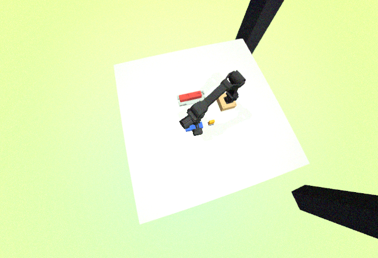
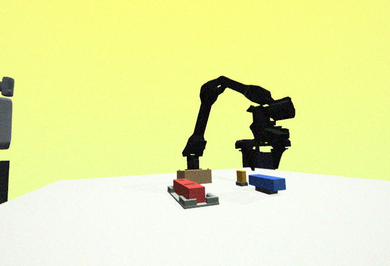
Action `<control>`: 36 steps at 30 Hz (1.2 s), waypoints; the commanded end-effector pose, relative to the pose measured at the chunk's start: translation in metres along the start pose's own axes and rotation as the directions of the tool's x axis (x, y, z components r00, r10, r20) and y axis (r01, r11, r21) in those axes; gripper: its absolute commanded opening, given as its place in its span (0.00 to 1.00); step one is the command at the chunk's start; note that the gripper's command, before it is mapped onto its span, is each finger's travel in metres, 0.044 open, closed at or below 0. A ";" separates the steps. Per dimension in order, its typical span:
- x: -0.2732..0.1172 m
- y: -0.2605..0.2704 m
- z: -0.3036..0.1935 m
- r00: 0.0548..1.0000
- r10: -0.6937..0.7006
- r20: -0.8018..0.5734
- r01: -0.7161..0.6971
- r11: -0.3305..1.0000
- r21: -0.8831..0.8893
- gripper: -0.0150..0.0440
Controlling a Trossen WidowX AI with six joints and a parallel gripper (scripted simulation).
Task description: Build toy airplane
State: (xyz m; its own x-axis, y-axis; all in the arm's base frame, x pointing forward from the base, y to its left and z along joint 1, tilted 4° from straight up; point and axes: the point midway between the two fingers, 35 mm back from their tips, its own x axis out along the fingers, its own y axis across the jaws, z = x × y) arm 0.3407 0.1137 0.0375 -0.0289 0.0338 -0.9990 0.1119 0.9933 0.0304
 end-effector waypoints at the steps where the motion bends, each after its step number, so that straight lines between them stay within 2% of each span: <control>1: 0.007 0.000 -0.002 1.000 -0.002 -0.013 0.002 1.000 0.004 1.00; 30: 0.049 0.000 -0.002 1.000 -0.002 -0.013 0.002 1.000 0.004 1.00; 36: 0.049 0.000 -0.002 1.000 -0.002 -0.013 0.002 1.000 0.004 0.73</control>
State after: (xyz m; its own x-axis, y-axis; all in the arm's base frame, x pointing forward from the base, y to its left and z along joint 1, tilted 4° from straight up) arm 0.3382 0.1149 -0.0080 -0.0333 0.0319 -0.9989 0.1120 0.9933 0.0280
